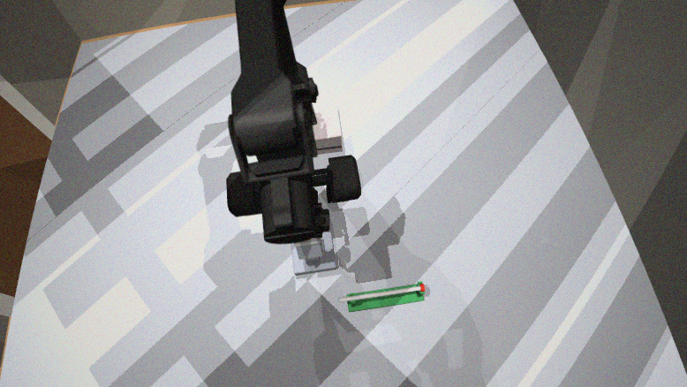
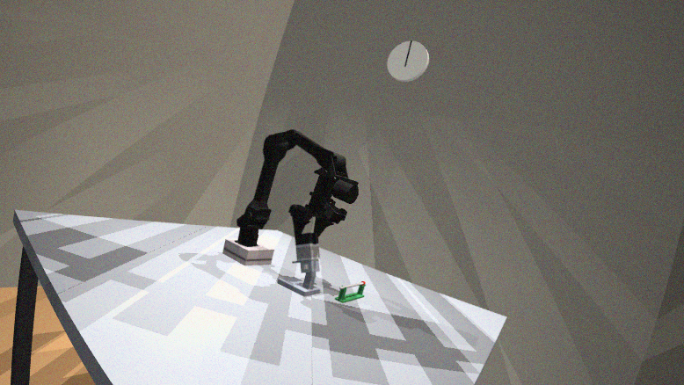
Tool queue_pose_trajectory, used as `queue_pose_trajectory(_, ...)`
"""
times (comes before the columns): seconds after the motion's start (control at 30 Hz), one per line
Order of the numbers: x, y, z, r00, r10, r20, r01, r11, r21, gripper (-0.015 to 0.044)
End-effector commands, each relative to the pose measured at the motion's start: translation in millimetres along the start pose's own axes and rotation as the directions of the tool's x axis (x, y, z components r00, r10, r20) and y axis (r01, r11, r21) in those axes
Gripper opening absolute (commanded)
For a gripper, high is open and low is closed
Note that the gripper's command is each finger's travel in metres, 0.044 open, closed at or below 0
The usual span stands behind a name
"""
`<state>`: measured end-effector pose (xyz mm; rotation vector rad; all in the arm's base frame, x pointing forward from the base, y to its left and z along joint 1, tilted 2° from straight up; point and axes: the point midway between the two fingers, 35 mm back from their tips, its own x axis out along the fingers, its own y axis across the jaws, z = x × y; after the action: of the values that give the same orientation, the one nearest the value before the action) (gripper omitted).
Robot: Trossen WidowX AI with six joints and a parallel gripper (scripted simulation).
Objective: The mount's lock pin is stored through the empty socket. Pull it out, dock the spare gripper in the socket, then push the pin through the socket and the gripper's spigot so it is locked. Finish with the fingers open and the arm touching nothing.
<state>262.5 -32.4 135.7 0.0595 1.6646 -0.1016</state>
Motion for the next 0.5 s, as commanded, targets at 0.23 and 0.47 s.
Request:
queue_pose_trajectory(0.23,-19,0,-13,1.000,0.000,-0.008,0.000,1.000,-0.001,0.0440)
queue_pose_trajectory(0.47,-30,0,-21,1.000,0.000,-0.017,0.000,1.000,-0.002,0.0440)
